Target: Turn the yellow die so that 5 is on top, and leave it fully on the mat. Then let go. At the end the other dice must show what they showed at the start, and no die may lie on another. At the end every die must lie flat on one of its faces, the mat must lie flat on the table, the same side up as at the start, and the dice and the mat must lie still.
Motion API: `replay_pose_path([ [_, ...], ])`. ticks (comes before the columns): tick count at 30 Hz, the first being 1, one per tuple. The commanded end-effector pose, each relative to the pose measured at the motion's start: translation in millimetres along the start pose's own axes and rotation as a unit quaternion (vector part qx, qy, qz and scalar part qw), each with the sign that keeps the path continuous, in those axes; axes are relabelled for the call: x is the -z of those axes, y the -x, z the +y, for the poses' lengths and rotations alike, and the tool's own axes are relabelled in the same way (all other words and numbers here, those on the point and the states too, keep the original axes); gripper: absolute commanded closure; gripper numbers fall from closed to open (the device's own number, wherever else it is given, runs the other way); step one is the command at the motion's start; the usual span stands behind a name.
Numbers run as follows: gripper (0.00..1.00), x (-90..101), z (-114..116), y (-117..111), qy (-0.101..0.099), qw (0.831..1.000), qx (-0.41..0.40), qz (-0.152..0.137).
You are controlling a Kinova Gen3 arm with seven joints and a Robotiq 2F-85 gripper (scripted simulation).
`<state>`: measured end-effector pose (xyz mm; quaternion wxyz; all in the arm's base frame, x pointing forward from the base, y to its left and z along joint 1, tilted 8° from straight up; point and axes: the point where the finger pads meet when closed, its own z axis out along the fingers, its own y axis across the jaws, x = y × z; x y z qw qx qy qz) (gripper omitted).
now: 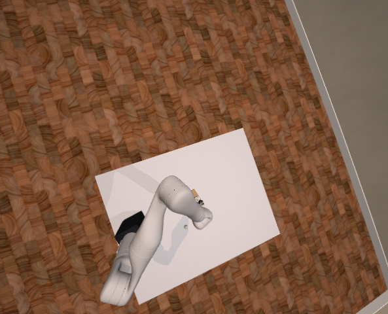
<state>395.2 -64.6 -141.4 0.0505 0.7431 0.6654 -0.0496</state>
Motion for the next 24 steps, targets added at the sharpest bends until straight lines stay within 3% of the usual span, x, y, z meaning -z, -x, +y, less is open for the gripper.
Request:
replay_pose_path([
  [1,0.65,0.6,0.6,-0.2,0.001,1.0,0.0,0.0],
  [24,0.65,6.2,0.6,-0.2,0.001,1.0,0.0,0.0],
])
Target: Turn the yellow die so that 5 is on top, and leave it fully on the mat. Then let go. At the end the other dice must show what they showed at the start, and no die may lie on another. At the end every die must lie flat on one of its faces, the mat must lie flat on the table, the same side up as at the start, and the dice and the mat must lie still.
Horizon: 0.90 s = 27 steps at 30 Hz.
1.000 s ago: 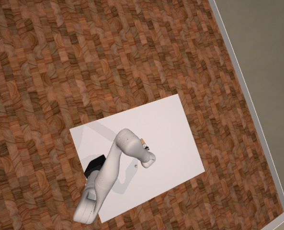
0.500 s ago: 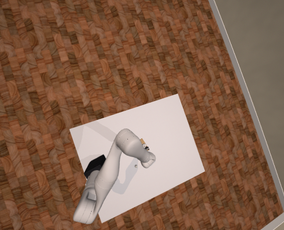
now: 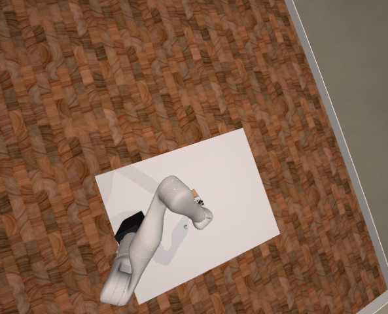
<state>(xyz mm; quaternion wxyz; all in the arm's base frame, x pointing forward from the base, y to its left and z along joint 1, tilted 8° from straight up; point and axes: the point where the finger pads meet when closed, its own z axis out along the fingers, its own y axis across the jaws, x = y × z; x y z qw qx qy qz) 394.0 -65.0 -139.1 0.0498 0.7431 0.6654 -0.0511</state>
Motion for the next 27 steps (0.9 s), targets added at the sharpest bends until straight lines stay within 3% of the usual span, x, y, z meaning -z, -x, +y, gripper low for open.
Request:
replay_pose_path([
  [1,0.65,6.6,2,-1,0.002,1.0,0.0,0.001],
  [8,0.65,32.8,1,-1,0.002,1.0,0.0,0.001],
  [15,0.65,46.9,1,-1,0.002,1.0,0.0,0.001],
  [27,0.65,49.9,1,-1,0.002,1.0,0.0,-0.001],
])
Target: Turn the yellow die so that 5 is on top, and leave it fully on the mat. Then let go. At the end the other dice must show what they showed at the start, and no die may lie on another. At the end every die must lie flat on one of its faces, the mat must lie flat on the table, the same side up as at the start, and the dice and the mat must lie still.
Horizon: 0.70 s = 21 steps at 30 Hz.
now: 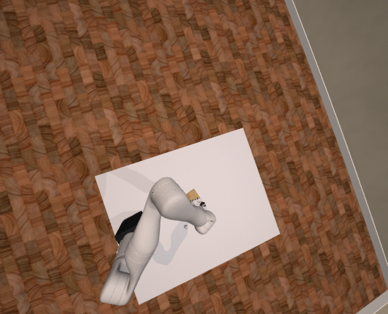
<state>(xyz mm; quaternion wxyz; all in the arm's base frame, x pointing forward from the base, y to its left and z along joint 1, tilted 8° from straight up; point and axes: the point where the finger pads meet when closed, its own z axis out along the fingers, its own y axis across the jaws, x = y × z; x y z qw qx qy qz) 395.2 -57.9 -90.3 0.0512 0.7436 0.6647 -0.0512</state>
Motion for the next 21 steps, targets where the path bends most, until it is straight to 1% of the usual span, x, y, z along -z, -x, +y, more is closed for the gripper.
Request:
replay_pose_path([
  [1,0.65,0.5,0.4,-0.8,0.0,1.0,0.001,-0.001],
  [7,0.65,-0.8,-1.0,-1.6,-0.004,1.0,0.001,-0.017],
  [15,0.65,-2.4,-2.7,-3.0,-0.008,0.998,0.0,-0.059],
  [17,0.65,-2.4,-2.7,-3.0,-0.008,0.998,0.0,-0.059],
  [21,0.65,-2.2,-2.4,-3.7,-0.007,0.997,0.0,-0.083],
])
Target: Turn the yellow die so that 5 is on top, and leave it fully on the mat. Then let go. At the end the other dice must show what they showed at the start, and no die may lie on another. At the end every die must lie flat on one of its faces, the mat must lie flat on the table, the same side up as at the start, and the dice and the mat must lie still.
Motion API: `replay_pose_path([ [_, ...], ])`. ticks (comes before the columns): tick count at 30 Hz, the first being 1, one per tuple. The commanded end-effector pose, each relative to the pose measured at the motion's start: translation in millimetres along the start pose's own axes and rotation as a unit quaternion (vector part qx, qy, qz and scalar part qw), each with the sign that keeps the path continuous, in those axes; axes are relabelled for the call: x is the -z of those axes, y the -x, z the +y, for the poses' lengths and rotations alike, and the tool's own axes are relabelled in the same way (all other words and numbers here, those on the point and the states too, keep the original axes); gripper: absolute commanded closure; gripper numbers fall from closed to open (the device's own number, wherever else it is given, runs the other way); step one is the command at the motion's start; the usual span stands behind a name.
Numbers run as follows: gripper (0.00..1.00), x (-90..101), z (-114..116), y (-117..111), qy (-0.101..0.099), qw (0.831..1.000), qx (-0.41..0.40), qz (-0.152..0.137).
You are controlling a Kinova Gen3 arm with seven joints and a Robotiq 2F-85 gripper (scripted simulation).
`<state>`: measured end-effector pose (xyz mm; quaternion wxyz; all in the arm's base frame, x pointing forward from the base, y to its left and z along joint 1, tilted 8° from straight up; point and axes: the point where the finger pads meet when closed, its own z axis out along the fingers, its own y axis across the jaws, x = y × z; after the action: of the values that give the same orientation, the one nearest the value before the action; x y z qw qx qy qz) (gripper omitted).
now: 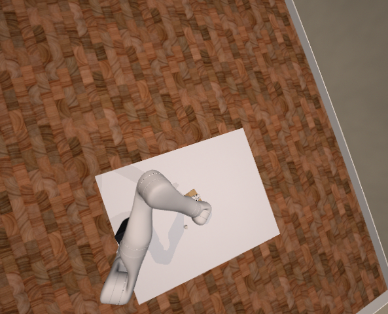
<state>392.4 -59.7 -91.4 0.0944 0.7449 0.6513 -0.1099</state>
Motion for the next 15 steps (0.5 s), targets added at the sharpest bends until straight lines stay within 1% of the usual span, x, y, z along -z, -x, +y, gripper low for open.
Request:
replay_pose_path([
  [1,0.65,0.2,0.2,-5.9,0.002,1.0,0.01,-0.016],
  [8,0.65,1.9,2.2,-6.8,0.008,0.999,0.01,-0.046],
  [15,0.65,2.6,3.0,-7.1,0.01,0.998,0.009,-0.055],
])
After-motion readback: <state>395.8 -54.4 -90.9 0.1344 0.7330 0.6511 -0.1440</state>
